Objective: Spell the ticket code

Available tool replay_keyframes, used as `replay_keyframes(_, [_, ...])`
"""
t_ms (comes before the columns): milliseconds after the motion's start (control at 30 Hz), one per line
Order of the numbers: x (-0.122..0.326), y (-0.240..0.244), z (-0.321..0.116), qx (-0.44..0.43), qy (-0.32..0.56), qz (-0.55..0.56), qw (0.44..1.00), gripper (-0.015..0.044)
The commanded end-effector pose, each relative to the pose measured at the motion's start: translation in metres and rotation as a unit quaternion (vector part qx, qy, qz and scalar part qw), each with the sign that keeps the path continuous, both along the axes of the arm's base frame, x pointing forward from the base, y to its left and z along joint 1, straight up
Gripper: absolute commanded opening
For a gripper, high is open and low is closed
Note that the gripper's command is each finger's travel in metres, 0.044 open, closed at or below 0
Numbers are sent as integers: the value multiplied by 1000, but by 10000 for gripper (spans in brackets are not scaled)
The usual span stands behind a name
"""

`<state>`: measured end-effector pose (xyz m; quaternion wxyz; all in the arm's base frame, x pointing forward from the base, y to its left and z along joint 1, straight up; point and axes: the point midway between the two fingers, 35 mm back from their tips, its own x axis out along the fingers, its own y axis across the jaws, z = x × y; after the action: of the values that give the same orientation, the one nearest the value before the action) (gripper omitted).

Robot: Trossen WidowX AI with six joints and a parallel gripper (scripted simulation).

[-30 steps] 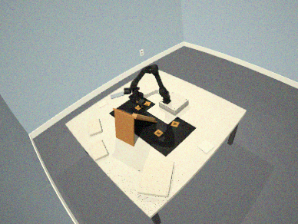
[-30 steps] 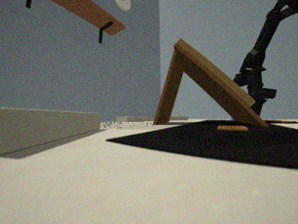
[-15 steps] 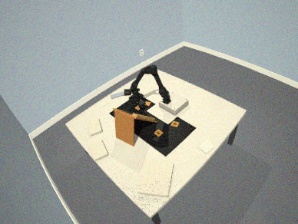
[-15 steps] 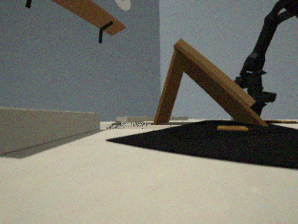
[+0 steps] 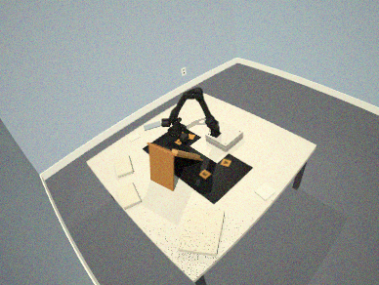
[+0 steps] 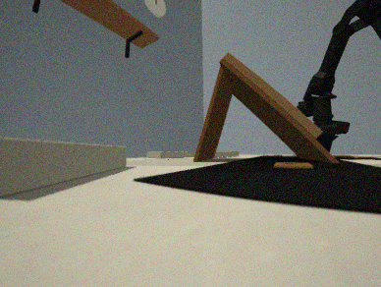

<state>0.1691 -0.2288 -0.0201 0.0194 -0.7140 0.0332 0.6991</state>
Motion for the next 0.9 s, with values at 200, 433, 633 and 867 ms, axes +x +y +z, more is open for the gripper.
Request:
replay_keyframes(200, [-1, 0, -1, -1, 2, -1, 1000, 340])
replay_keyframes(433, [-1, 0, -1, -1, 2, -1, 1000, 340])
replay_keyframes(633, [-1, 0, -1, -1, 2, -1, 1000, 340])
replay_keyframes(867, [-1, 0, -1, -1, 2, -1, 1000, 293])
